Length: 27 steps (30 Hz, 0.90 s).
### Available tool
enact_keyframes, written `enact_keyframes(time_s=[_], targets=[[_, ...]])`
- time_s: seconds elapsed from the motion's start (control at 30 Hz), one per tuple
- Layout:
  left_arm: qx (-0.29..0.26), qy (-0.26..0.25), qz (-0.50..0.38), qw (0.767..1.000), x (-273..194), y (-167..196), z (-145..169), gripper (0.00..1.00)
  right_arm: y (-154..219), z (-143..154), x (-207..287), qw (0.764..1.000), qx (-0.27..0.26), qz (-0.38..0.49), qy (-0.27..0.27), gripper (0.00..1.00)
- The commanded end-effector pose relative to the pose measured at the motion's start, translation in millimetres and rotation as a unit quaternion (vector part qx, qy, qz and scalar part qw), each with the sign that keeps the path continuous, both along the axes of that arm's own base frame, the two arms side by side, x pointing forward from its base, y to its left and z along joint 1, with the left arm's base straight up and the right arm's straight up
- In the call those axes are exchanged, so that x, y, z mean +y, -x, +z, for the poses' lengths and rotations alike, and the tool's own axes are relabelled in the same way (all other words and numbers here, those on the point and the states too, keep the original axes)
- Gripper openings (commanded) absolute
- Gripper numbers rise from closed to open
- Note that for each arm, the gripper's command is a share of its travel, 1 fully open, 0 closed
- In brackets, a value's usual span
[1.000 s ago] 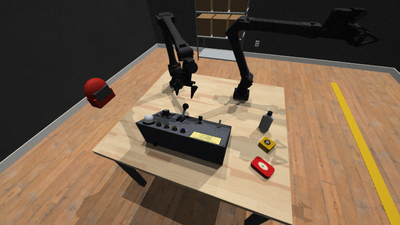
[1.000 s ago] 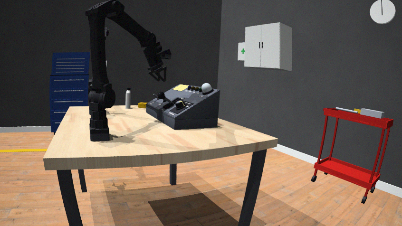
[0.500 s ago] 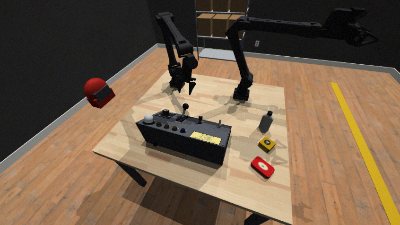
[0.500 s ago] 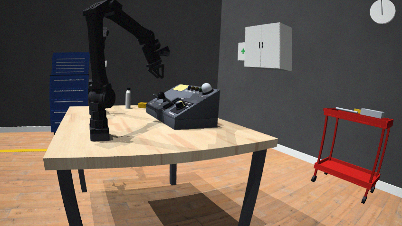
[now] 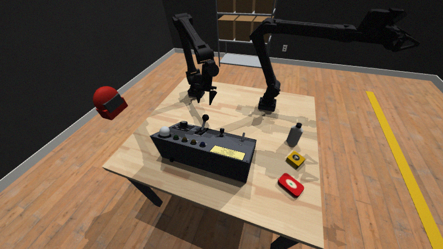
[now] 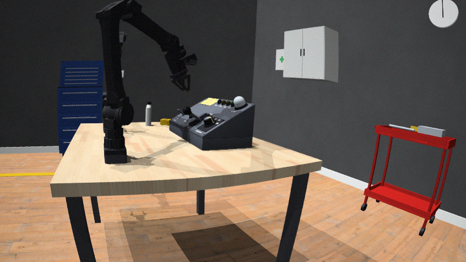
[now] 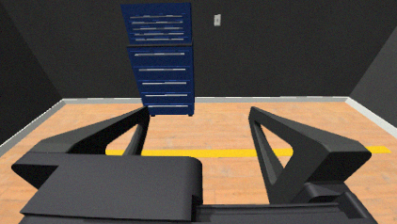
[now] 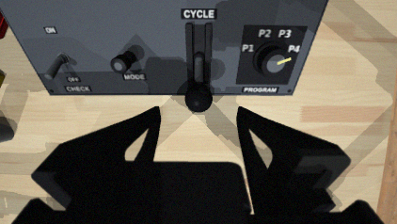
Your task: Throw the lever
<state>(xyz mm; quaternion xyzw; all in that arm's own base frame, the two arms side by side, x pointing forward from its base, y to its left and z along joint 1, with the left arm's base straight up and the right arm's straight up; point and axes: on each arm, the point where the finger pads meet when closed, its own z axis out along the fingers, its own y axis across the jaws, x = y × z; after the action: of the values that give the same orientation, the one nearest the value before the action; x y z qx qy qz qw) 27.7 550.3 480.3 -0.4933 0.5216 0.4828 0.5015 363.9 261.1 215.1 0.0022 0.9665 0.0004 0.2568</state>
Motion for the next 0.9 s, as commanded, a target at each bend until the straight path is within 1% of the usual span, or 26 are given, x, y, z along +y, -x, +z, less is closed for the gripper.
enact_keyframes(time_s=[0.0, 0.27, 0.37, 0.5, 0.67, 0.7, 0.87], targets=[[-0.005, -0.015, 0.005, 1.0, -5.8, 6.6, 20.3, 1.0, -2.9, -3.8, -2.3, 1.0, 0.005, 0.001, 0.006, 0.7], [-0.005, -0.015, 0.005, 1.0, -5.8, 6.6, 20.3, 1.0, -3.7, -4.4, -2.0, 1.0, 0.004, 0.002, 0.006, 0.7], [-0.005, -0.015, 0.005, 1.0, -5.8, 6.6, 20.3, 1.0, 6.7, 5.9, 4.8, 1.0, -0.014, 0.001, -0.013, 0.7], [-0.005, -0.015, 0.005, 1.0, -5.8, 6.6, 20.3, 1.0, 28.5, -7.7, 3.8, 1.0, -0.013, 0.001, -0.013, 0.7], [-0.005, -0.015, 0.005, 1.0, -5.8, 6.6, 20.3, 1.0, 30.3, -14.9, 4.5, 1.0, -0.009, 0.001, -0.009, 0.7], [-0.005, -0.015, 0.005, 1.0, -5.8, 6.6, 20.3, 1.0, 10.9, 5.1, 10.3, 0.999, -0.023, -0.011, -0.024, 0.7], [-0.005, -0.015, 0.005, 1.0, -5.8, 6.6, 20.3, 1.0, 11.1, 8.0, 14.8, 0.999, -0.026, -0.008, -0.027, 0.7]])
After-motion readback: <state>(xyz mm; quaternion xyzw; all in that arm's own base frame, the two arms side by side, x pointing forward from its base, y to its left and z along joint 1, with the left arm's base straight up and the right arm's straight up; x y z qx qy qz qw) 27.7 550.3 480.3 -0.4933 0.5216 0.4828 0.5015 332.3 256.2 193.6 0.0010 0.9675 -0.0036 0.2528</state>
